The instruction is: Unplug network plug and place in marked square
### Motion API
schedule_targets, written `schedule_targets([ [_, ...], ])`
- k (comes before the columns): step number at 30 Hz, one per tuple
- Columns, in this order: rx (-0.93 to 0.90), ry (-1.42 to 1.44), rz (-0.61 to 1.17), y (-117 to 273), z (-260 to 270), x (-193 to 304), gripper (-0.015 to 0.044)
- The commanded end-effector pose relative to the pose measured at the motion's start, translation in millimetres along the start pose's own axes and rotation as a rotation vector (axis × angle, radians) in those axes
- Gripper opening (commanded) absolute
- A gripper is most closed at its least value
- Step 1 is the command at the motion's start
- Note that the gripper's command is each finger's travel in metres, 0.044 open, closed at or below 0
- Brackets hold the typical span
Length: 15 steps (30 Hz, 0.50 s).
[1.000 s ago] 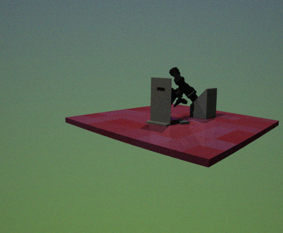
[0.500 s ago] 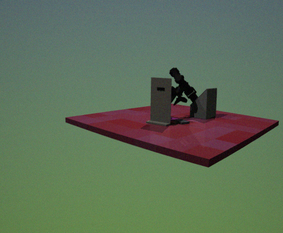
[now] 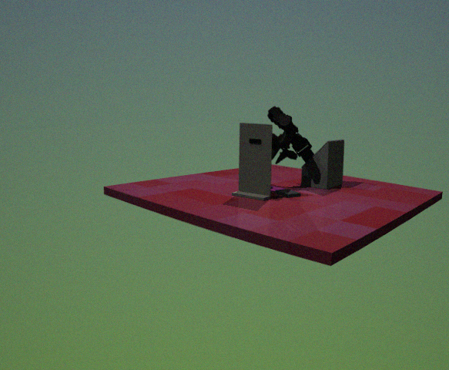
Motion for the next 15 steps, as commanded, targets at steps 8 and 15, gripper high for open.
schedule_targets([
  [8,0.015,-0.001,0.007,21,13,7,0.0156],
  [15,0.015,-0.001,0.005,37,23,9,0.0156],
])
Point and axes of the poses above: the point midway between the two fingers, 35 mm back from their tips, its own y axis back along the fingers, its own z axis across the jaws, x = y × z, the point moved 2 cm from there along y, back along the fingers, and after that the axes turned 14 degrees about -y, right-handed, at the moved point
